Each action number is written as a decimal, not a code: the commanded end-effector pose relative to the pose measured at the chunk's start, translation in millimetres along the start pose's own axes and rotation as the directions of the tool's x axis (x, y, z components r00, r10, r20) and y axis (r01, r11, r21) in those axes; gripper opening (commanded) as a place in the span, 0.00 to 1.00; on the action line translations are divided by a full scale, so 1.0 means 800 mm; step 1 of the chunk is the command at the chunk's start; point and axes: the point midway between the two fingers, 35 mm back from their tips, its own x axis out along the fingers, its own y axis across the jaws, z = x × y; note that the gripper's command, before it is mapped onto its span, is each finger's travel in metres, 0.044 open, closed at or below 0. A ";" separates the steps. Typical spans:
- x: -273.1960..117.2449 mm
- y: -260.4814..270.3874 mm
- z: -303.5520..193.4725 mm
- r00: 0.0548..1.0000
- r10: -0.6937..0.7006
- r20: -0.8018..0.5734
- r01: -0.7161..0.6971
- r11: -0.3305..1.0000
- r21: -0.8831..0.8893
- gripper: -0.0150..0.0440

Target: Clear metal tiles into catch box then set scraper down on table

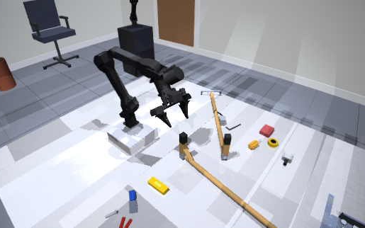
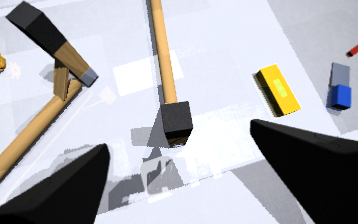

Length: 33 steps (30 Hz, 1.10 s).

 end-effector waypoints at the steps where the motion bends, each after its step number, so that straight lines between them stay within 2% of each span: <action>1: 0.010 -0.001 -0.012 1.000 -0.004 -0.001 0.004 1.000 0.005 1.00; 10: 0.037 -0.001 -0.034 1.000 -0.004 -0.001 0.004 1.000 0.005 1.00; 33: 0.073 0.001 -0.030 1.000 -0.004 0.000 0.004 1.000 0.005 1.00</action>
